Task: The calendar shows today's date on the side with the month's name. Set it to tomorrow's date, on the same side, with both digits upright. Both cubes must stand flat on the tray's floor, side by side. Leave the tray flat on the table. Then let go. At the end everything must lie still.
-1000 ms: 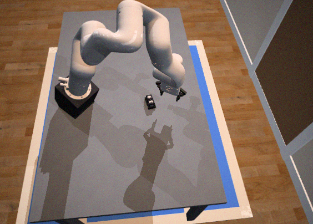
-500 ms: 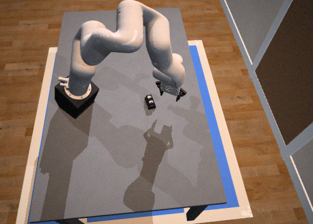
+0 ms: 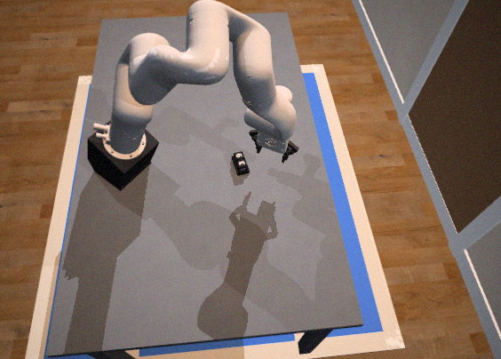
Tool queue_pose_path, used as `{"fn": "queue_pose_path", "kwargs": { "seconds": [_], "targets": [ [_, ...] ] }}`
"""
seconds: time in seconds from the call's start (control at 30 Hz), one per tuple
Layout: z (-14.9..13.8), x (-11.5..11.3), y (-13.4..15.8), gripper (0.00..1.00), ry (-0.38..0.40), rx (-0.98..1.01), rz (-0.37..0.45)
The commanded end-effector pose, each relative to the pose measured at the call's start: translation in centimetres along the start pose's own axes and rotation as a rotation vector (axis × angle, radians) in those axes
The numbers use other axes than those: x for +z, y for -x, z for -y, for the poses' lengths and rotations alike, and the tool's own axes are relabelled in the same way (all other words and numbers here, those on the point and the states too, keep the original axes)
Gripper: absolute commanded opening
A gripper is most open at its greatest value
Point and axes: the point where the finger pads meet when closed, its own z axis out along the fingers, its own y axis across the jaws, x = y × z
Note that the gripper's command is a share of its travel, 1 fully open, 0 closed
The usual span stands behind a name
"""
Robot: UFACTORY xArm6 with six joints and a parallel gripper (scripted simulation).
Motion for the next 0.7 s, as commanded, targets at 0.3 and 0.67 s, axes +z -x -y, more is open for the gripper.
{"fn": "queue_pose_path", "kwargs": {
  "seconds": [0.3, 0.67],
  "targets": [
    [0.1, -0.1, 0.3, 1.00, 0.002, 0.241, -0.002],
    [1.2, -0.1, 2.7, 1.00, 0.002, 0.323, -0.002]
  ]
}}
